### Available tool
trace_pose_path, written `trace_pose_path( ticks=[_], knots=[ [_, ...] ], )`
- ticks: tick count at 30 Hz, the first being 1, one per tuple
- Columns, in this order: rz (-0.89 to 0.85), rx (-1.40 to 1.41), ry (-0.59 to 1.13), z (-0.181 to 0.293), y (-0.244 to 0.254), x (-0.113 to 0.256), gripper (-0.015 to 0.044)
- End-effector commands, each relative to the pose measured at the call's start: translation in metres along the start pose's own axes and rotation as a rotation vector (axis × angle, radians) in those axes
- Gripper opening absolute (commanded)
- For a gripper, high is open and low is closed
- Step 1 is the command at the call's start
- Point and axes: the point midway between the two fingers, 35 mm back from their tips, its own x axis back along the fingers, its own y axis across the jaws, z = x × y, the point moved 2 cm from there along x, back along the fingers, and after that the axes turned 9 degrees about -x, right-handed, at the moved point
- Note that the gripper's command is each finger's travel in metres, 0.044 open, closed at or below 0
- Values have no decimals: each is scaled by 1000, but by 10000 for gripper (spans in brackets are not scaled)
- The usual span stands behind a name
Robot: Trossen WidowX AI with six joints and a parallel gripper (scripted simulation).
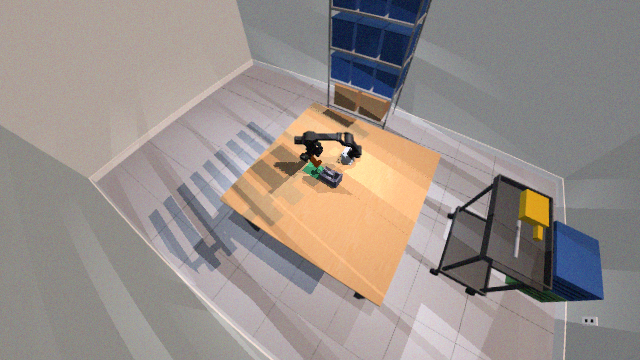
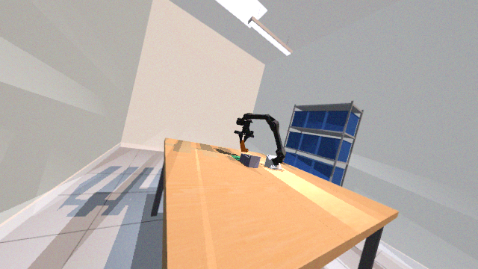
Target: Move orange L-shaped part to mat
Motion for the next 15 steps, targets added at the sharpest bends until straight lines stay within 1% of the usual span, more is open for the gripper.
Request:
trace_pose_path(
  ticks=[1,15],
  knots=[
    [2,-7,-3,0,1,-5,0],
    [2,-7,-3,0,0,-27,0]
  ],
)
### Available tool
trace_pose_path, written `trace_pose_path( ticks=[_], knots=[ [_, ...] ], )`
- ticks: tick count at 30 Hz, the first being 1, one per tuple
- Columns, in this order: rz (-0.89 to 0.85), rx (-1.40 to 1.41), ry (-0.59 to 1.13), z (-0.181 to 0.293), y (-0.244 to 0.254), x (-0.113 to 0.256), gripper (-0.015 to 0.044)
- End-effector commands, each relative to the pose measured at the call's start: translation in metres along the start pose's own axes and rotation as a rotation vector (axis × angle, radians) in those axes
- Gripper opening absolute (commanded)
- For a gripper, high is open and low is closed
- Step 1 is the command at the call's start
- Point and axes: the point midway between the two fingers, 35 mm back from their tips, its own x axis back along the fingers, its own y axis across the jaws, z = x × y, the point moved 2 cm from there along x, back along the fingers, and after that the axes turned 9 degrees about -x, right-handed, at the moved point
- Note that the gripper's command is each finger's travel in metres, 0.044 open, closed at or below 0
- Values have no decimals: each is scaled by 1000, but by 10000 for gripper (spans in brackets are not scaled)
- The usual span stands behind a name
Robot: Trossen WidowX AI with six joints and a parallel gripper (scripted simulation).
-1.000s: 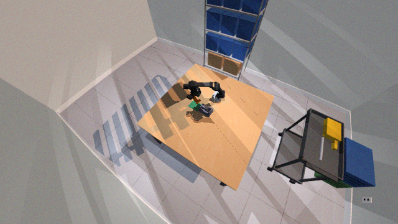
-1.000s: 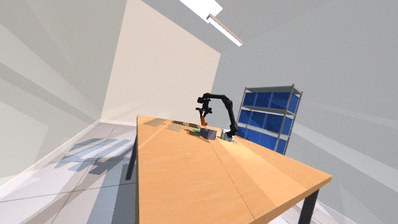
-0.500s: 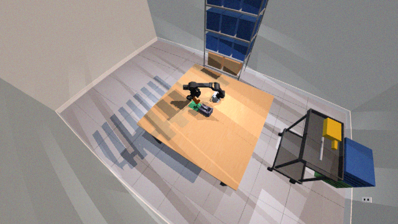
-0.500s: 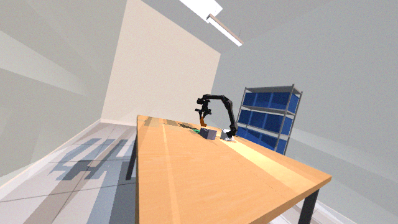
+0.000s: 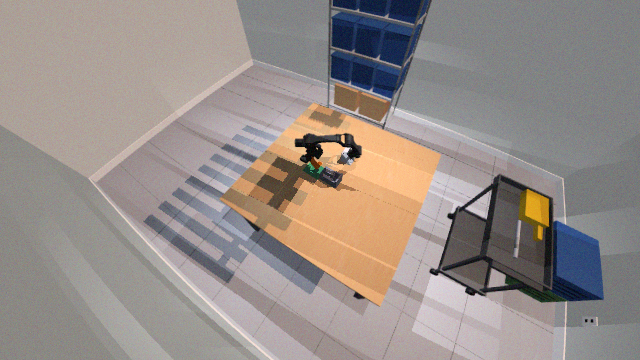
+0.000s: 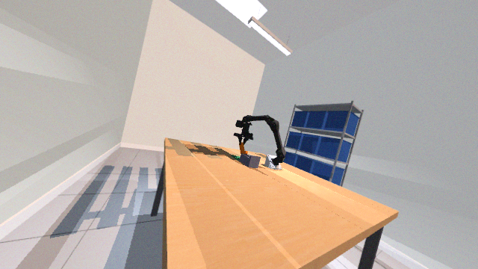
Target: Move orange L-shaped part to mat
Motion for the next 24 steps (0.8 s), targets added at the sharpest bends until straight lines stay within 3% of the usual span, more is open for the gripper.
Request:
trace_pose_path(
  ticks=[1,24],
  knots=[
    [4,-8,-6,0,0,-6,0],
    [5,-7,-7,-1,0,-42,0]
  ],
)
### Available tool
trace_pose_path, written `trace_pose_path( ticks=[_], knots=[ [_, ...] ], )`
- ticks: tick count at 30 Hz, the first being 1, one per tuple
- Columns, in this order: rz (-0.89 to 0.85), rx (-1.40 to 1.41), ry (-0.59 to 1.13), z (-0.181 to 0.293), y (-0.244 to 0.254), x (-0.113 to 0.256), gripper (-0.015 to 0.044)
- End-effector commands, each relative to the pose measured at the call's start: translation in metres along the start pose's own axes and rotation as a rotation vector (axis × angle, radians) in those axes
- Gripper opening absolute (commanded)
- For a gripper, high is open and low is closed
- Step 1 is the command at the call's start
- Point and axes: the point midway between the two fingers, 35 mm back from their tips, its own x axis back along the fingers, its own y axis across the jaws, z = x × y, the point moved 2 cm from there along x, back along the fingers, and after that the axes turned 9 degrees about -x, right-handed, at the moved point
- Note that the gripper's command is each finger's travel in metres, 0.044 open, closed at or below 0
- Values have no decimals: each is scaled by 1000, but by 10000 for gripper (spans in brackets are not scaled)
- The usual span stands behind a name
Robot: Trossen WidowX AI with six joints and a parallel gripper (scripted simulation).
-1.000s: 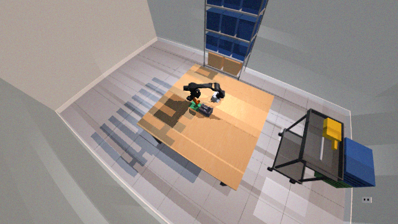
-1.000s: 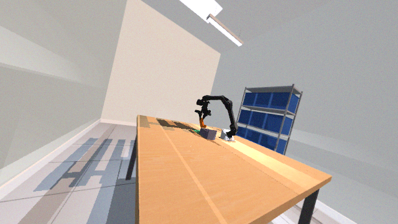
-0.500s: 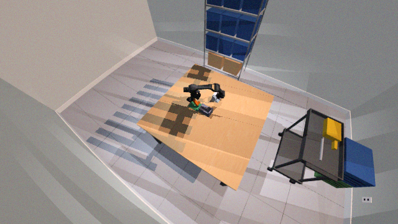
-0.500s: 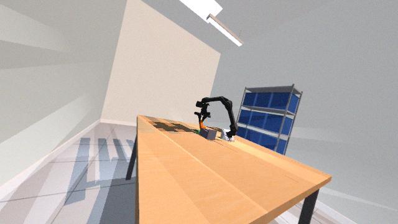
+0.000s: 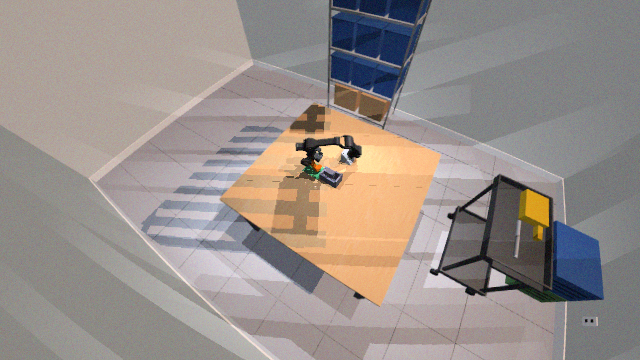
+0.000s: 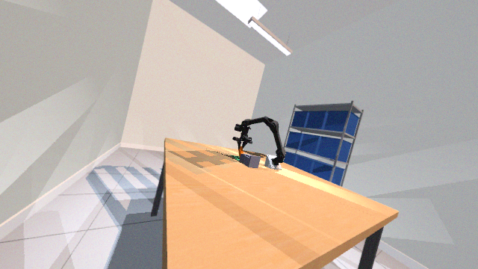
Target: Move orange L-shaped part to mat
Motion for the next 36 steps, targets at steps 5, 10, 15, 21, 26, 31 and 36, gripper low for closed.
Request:
trace_pose_path(
  ticks=[5,10,15,21,26,31,36],
  knots=[
    [4,-8,-7,-1,1,-5,0],
    [4,-8,-7,-1,1,-5,0],
    [-2,-2,-3,0,1,-5,105],
    [-2,-3,-3,0,1,-3,263],
    [1,-6,-3,2,-2,35,394],
    [3,-9,-5,0,1,79,400],
    [18,-15,-2,1,1,78,400]
  ],
)
